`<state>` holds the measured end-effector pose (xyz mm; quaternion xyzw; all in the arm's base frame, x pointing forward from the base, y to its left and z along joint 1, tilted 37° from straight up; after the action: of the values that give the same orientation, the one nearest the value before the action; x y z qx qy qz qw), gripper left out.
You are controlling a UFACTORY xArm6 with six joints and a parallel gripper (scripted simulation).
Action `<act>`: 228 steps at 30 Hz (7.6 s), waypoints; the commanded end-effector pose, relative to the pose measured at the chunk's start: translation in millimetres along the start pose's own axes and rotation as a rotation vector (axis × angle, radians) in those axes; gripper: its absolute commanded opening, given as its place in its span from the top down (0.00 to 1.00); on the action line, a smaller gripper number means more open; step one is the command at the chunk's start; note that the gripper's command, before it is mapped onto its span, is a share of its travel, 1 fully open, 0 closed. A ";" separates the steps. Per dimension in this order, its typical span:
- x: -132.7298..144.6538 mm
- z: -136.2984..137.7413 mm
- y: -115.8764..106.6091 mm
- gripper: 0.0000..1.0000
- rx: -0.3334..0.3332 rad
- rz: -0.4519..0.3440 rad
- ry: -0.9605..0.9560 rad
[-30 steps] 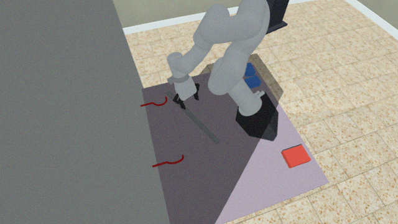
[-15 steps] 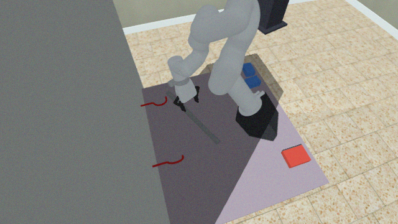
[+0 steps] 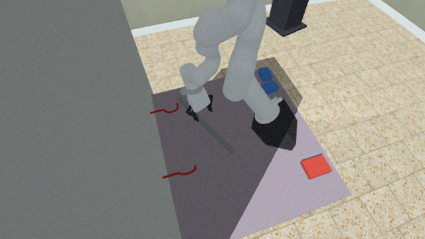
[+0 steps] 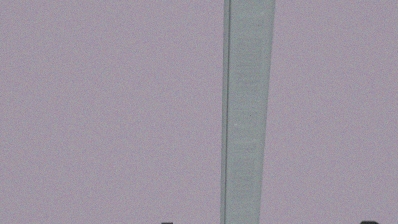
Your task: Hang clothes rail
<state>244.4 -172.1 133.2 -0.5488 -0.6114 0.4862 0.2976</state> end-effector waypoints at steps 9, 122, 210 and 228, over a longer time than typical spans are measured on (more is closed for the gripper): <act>-6.5 -1.4 15.3 0.00 -0.002 0.001 -0.001; -26.3 -2.7 70.6 0.00 -0.002 0.001 0.000; -22.2 -2.4 59.4 1.00 -0.002 0.001 0.000; -18.9 -2.1 50.0 1.00 -0.002 0.001 0.000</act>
<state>269.7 -193.6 89.6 -0.5489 -0.6119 0.4858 0.2972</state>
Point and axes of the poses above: the point where the finger pads meet when closed, its own y axis out along the fingers, its own z axis across the jaws, x = y × z, the point moved 1 cm from there along -y, back along the fingers, and after that the axes turned 4 degrees about y, right-handed, at the moved point
